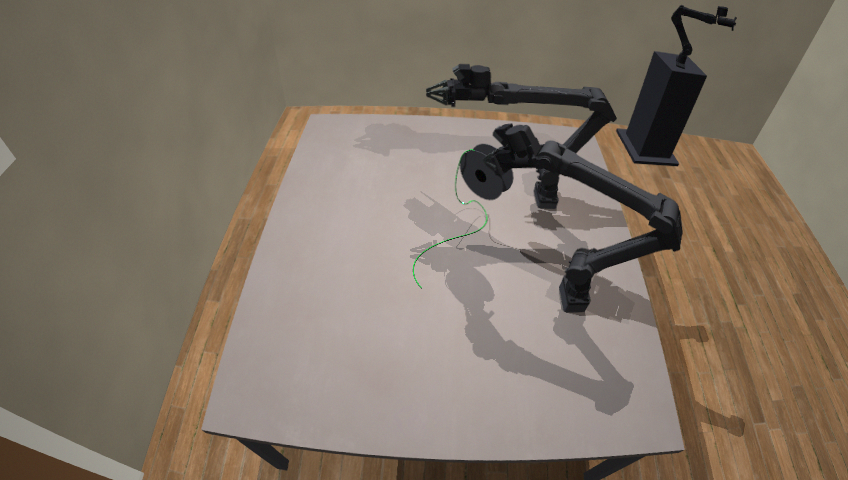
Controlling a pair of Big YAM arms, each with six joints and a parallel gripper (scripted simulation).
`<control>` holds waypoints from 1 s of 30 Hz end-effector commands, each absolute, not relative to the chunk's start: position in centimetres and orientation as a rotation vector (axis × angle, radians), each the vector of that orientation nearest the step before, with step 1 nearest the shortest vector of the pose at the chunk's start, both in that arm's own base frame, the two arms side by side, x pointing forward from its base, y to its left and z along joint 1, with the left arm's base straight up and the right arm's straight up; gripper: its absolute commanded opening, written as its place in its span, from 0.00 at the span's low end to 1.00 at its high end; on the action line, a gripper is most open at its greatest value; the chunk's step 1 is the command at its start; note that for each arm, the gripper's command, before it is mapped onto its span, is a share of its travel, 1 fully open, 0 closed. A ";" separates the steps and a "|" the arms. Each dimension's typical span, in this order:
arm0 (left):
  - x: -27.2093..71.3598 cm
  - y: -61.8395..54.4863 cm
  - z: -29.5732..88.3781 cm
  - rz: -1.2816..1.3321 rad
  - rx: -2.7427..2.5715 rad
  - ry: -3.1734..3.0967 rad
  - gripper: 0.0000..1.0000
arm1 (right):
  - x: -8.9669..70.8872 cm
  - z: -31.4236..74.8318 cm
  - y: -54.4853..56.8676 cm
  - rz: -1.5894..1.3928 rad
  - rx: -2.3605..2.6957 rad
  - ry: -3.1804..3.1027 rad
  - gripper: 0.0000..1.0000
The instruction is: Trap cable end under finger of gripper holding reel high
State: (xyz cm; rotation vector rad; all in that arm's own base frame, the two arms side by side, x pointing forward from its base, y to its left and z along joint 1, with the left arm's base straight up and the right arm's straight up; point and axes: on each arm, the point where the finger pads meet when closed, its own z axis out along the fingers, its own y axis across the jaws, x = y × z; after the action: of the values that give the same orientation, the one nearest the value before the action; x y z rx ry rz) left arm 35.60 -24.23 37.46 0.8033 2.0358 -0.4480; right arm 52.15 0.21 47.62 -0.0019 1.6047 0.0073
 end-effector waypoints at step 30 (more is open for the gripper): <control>36.3 -25.0 45.1 -0.463 0.779 1.962 0.00 | 51.7 50.1 -0.7 -0.016 0.006 1.545 0.30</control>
State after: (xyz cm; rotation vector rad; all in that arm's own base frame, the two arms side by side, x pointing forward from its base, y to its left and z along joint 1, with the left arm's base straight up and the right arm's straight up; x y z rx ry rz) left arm 35.72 -24.29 40.10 0.8044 2.0409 -0.4477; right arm 52.15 0.21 47.62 -0.0019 1.6047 0.0073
